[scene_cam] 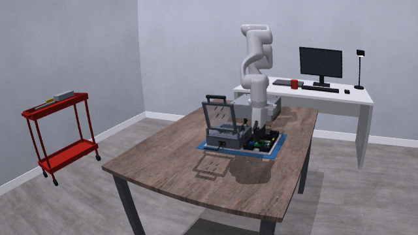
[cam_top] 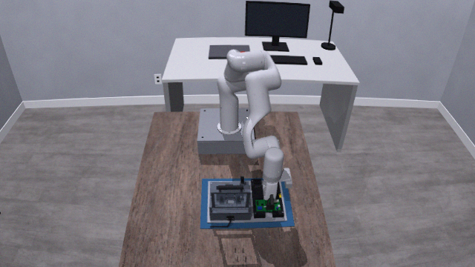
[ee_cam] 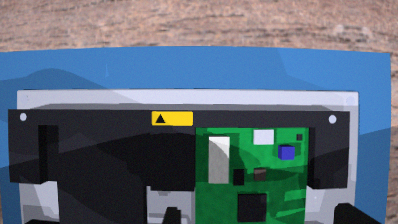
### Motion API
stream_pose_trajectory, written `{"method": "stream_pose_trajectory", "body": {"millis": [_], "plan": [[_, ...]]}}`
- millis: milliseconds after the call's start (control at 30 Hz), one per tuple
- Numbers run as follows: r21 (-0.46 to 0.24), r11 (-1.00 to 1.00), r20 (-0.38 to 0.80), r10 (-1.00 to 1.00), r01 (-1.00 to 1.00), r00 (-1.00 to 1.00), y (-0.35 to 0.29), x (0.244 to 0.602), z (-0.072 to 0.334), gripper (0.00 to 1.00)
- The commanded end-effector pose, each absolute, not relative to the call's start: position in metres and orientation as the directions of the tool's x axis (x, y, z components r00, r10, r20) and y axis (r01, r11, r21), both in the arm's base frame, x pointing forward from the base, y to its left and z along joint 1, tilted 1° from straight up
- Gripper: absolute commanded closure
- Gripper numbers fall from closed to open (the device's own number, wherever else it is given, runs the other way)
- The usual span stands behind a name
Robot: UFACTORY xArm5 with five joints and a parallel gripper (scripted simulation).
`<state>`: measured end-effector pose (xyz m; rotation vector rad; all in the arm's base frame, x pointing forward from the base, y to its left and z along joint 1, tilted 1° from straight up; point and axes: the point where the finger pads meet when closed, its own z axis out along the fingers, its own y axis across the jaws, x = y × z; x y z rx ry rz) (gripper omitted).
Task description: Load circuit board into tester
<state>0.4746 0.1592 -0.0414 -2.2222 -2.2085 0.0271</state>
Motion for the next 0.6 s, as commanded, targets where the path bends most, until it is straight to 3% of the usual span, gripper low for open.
{"method": "stream_pose_trajectory", "body": {"millis": [0,567], "plan": [[-0.014,-0.006,-0.005,1.0,1.0,0.006,0.1598,0.4765,-0.0482,0.0],[-0.014,-0.006,-0.005,1.0,1.0,0.006,0.1598,0.4766,-0.0577,0.0]]}}
